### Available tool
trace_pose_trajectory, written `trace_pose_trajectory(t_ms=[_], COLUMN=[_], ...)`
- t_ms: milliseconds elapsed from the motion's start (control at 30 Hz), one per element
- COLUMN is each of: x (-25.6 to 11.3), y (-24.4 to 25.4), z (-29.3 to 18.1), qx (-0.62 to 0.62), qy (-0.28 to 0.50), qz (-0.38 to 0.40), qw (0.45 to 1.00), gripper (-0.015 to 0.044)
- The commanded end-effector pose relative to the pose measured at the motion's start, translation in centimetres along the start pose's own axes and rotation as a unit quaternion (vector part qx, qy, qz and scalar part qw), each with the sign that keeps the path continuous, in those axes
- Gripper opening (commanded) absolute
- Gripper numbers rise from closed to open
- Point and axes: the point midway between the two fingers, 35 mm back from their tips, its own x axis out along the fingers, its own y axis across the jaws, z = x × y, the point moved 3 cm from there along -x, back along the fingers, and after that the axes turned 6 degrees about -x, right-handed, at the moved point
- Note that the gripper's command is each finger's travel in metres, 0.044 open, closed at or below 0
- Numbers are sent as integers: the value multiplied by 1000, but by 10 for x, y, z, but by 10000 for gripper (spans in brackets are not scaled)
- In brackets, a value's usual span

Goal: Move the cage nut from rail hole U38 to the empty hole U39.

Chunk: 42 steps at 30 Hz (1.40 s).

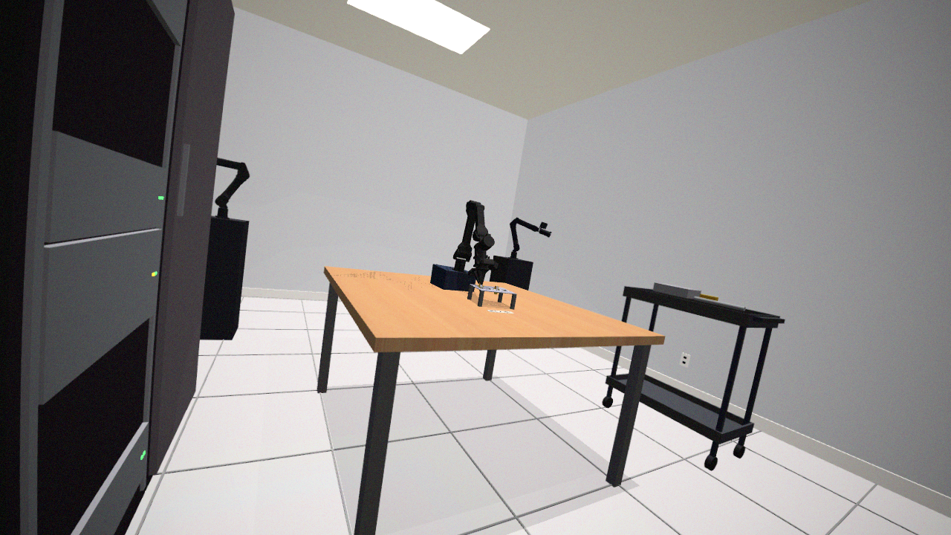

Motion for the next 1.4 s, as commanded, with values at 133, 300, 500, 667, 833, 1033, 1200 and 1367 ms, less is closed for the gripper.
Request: trace_pose_trajectory(t_ms=[133, 300, 500, 667, 833, 1033, 1200, 1367], x=[1, 1, 1, 1, 1, 1, 1, 1], y=[1, 0, -1, -2, -2, -2, -2, -2], z=[0, 0, -1, -1, -1, -1, -1, -1], qx=[2, 2, 2, 2, 2, 2, 2, 2], qy=[2, 2, 1, 0, 0, 0, 0, 0], qz=[1, 5, 11, 16, 18, 18, 18, 19], qw=[1000, 1000, 1000, 1000, 1000, 1000, 1000, 1000], gripper=[33, 33, 33, 33, 33, 33, 33, 33])
